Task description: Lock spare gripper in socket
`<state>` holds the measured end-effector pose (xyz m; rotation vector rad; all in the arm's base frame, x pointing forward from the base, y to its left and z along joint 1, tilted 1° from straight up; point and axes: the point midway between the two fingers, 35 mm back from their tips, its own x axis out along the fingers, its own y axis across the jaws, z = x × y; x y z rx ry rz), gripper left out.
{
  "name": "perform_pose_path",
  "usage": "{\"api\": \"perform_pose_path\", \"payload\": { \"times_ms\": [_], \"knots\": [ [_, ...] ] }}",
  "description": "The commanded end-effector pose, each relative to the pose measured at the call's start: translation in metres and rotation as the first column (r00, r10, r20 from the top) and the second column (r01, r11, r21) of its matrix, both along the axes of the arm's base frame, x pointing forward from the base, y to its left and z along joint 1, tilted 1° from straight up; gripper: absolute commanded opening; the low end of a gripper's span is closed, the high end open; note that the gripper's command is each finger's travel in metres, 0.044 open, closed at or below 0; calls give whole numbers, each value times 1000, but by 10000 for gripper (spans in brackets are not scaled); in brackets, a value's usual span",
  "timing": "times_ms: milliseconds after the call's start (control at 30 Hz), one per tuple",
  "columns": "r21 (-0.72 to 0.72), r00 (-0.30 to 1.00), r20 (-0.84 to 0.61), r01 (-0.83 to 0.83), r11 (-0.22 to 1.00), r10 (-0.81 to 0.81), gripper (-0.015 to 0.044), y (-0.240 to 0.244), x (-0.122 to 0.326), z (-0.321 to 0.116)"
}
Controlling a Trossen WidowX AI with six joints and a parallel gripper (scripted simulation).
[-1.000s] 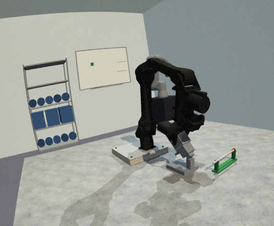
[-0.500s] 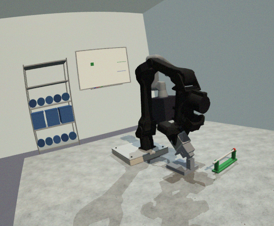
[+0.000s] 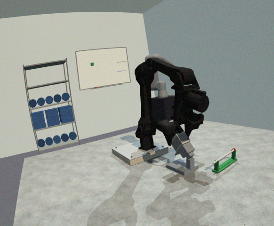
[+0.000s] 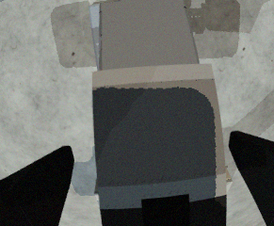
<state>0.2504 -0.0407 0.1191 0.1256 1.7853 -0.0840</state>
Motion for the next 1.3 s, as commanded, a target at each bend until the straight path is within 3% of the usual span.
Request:
{"api": "perform_pose_path", "payload": {
  "times_ms": [0, 633, 1267],
  "knots": [
    [0, 1000, 0, 0, 1000, 0, 440, 1, -7, 6],
    [0, 1000, -4, 4, 1000, -4, 440, 6, -42, 39],
    [-27, 987, 158, 6, 1000, -2, 440, 9, -60, 69]
  ]
}}
